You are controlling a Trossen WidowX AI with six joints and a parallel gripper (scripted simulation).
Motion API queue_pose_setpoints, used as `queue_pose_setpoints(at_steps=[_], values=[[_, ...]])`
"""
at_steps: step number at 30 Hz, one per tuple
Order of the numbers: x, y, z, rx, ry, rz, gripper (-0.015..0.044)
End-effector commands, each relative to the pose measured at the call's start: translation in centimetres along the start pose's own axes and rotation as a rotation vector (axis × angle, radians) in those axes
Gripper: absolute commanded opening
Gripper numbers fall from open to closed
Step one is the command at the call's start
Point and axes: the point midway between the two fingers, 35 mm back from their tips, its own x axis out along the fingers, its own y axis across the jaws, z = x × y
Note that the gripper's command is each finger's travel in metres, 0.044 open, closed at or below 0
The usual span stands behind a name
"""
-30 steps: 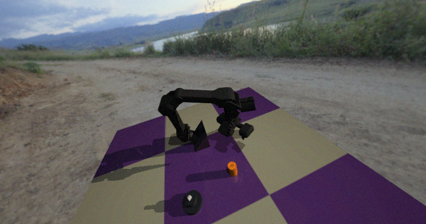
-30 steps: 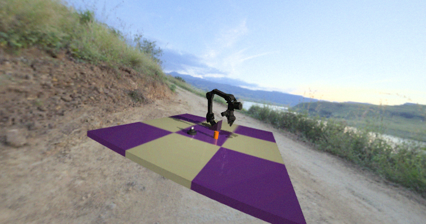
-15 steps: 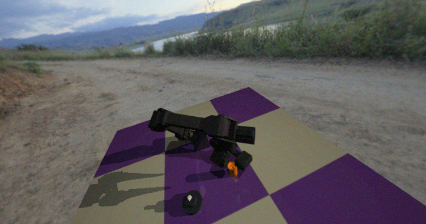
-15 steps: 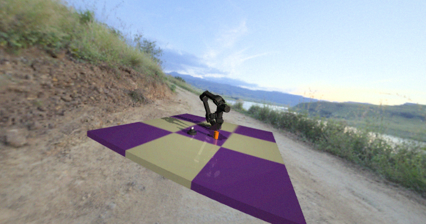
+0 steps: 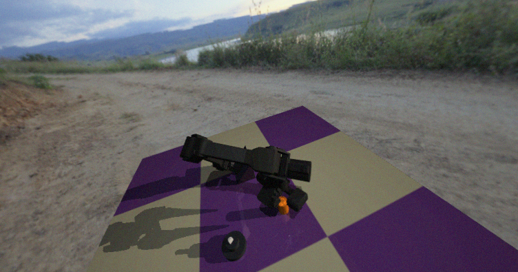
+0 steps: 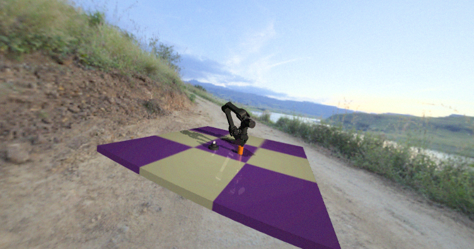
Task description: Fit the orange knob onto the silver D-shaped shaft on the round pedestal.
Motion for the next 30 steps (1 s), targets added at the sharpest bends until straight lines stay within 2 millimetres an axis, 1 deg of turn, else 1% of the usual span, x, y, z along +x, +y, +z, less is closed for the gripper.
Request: queue_pose_setpoints(at_steps=[1, 30], values=[[0.9, -0.1, 0.1, -0.006, -0.005, -0.010, 0.0440], [5.6, -0.2, 0.1, -0.004, -0.005, -0.009, 0.0440]])
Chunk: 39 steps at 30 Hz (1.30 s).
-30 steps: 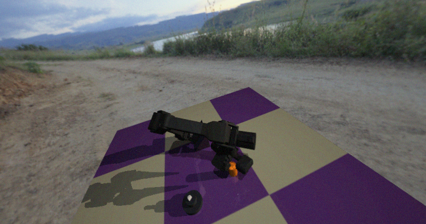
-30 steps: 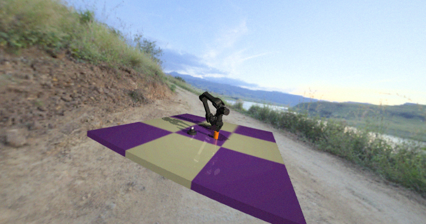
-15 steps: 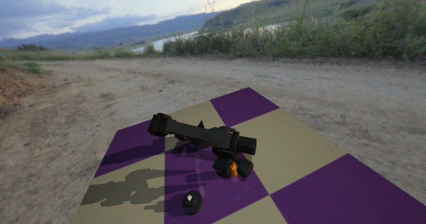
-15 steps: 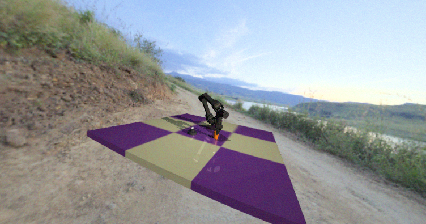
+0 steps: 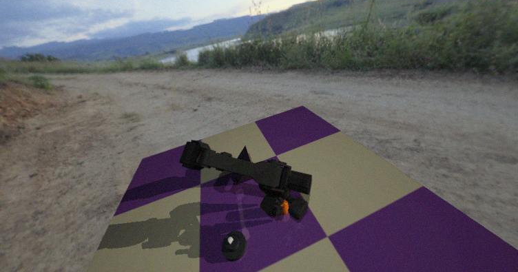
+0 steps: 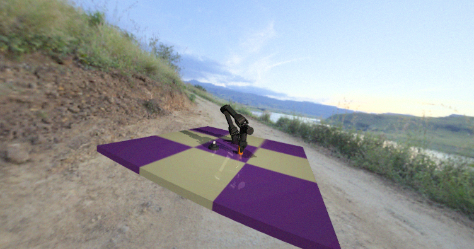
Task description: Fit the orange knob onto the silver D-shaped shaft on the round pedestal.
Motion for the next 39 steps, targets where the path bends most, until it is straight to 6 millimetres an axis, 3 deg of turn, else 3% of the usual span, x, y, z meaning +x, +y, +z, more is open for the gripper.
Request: queue_pose_setpoints(at_steps=[1, 5, 15, 20, 26, 39], values=[[0.9, -0.3, 0.1, -0.007, -0.005, -0.010, 0.0440], [1.3, -0.3, 0.1, -0.007, -0.005, -0.011, 0.0440], [1.3, -0.3, 0.1, -0.007, -0.005, -0.011, 0.0177], [1.3, -0.3, 0.1, -0.007, -0.005, -0.011, 0.0144], [-0.4, -0.3, -0.4, -0.054, 0.021, 0.003, 0.0000], [-6.6, 0.5, -0.4, -0.033, 0.015, -0.002, 0.0000]])
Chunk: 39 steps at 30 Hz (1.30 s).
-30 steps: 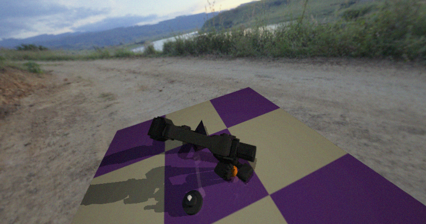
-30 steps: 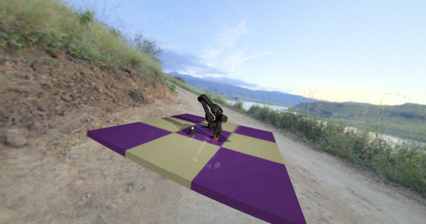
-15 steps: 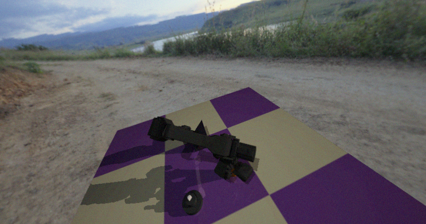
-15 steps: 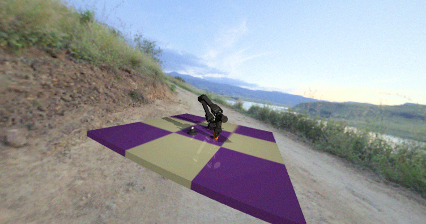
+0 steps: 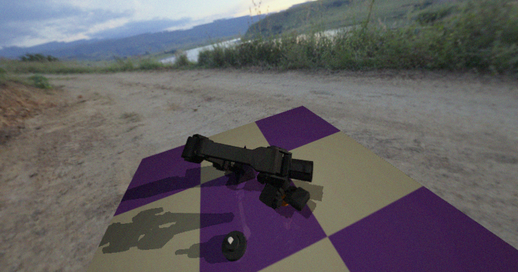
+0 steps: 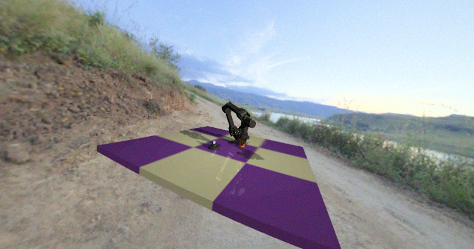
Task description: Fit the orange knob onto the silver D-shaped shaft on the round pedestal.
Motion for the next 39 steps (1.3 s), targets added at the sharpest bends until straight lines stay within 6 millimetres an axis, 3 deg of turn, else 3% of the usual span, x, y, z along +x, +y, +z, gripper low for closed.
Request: queue_pose_setpoints(at_steps=[1, 13, 22, 39], values=[[-1.9, 0.1, -0.1, 0.011, 0.001, 0.003, 0.0000], [-7.5, -0.6, 0.1, 0.034, -0.013, -0.004, 0.0000], [-7.8, -0.8, 0.2, 0.030, -0.014, 0.049, 0.0000], [-10.8, -2.1, 0.5, 0.019, -0.018, 0.370, 0.0000]])
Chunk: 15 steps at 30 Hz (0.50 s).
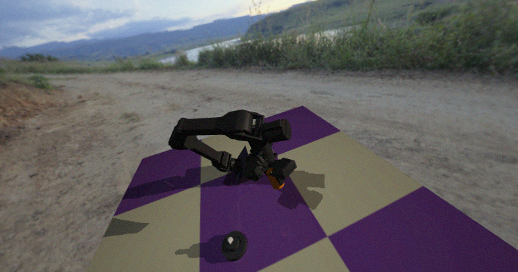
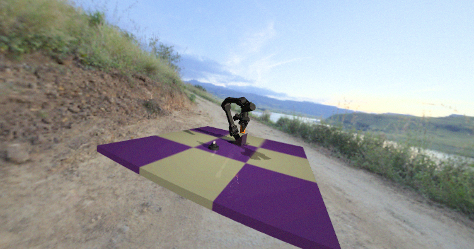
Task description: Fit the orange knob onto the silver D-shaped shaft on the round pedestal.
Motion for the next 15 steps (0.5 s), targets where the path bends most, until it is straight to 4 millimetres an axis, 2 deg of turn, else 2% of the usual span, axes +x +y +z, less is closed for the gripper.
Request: queue_pose_setpoints(at_steps=[1, 15], values=[[-0.9, -0.1, 0.1, -0.005, -0.001, 0.078, 0.0000], [-4.0, -0.4, 0.5, -0.010, 0.001, 0.372, 0.0000]])
